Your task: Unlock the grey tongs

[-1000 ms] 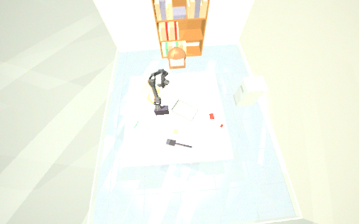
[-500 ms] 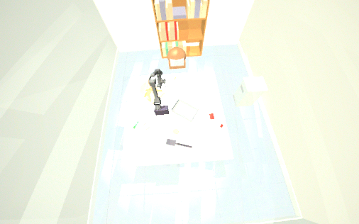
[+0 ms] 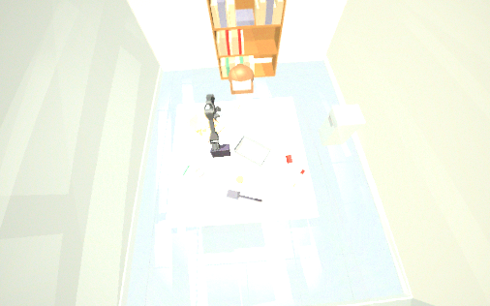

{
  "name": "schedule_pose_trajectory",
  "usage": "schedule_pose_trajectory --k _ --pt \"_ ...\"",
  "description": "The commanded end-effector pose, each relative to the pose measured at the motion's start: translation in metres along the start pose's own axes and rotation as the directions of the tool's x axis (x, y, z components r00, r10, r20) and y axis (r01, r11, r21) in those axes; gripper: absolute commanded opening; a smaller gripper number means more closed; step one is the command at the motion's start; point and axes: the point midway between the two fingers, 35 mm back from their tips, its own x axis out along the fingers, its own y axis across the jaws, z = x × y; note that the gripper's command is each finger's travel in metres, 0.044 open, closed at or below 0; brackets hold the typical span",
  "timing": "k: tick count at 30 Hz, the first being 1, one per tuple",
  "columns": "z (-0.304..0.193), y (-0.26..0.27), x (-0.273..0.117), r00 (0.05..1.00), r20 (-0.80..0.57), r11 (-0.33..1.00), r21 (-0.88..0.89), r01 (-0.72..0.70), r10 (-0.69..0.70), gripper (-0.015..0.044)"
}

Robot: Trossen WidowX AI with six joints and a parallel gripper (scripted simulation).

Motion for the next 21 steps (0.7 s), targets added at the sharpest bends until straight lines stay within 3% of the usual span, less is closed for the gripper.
schedule_pose_trajectory --k 1,10,21 --pt "-0.008 0.003 -0.005 1.0 0.022 0.989 -0.145 -0.011 0.015 -0.015" --pt "-0.03 0.012 -0.014 0.997 0.056 0.884 -0.467 -0.023 0.056 -0.015" --pt "-0.056 0.019 -0.027 0.988 0.09 0.626 -0.78 -0.008 0.125 -0.015"
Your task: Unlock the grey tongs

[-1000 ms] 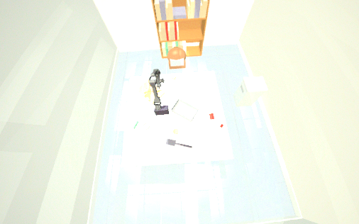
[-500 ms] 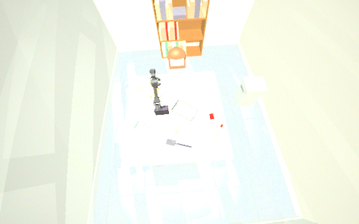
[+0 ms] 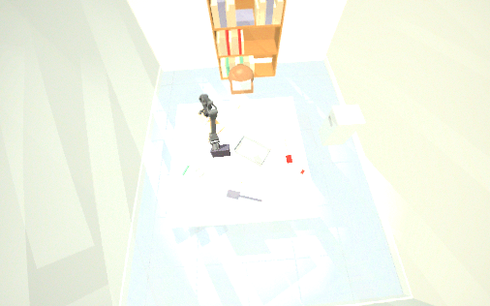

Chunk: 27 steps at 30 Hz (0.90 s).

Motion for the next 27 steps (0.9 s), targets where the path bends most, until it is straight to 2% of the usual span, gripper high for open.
schedule_pose_trajectory --k 1,12,27 --pt "-0.003 0.007 -0.007 0.999 0.033 0.99 -0.138 -0.008 0.013 -0.015" --pt "-0.016 0.028 -0.024 0.992 0.108 0.861 -0.508 -0.001 0.065 -0.015" --pt "-0.033 0.052 -0.049 0.966 0.197 0.525 -0.847 0.082 0.167 -0.015"
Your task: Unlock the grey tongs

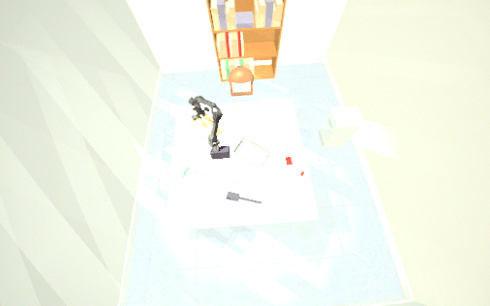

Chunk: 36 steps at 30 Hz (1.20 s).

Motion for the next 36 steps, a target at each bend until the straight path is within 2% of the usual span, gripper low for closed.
schedule_pose_trajectory --k 1,15,26,36 --pt "0.0035 0.0047 -0.0081 0.999 0.043 0.994 -0.111 0.007 -0.003 -0.015" --pt "0.001 0.0049 -0.0077 0.995 0.089 0.996 -0.085 -0.035 0.043 -0.015" --pt "-0.0037 0.0018 -0.0077 0.952 0.267 0.987 0.02 -0.161 0.15 -0.015" --pt "-0.0047 -0.0022 -0.015 0.866 0.464 0.971 0.049 -0.235 0.187 -0.015"
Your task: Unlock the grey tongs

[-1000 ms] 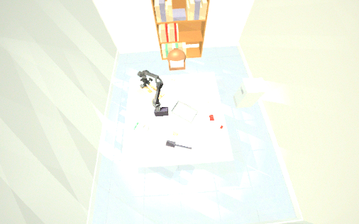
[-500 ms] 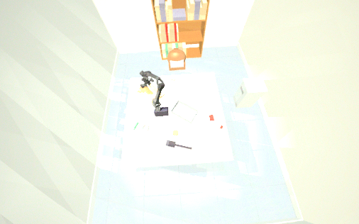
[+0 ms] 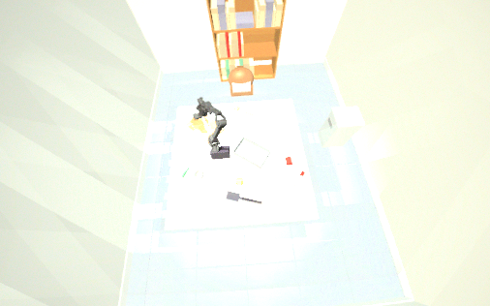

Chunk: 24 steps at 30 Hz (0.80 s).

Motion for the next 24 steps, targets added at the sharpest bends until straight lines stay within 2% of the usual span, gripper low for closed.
schedule_pose_trajectory --k 1,12,24 --pt "0.001 0.0 -0.004 0.996 0.086 1.0 0.006 -0.025 0.025 -0.015" --pt "0.005 0.0 -0.019 0.942 0.332 0.999 -0.024 -0.048 0.053 -0.015" --pt "0.005 0.004 -0.04 0.821 0.566 0.991 -0.132 0.001 0.074 -0.015"
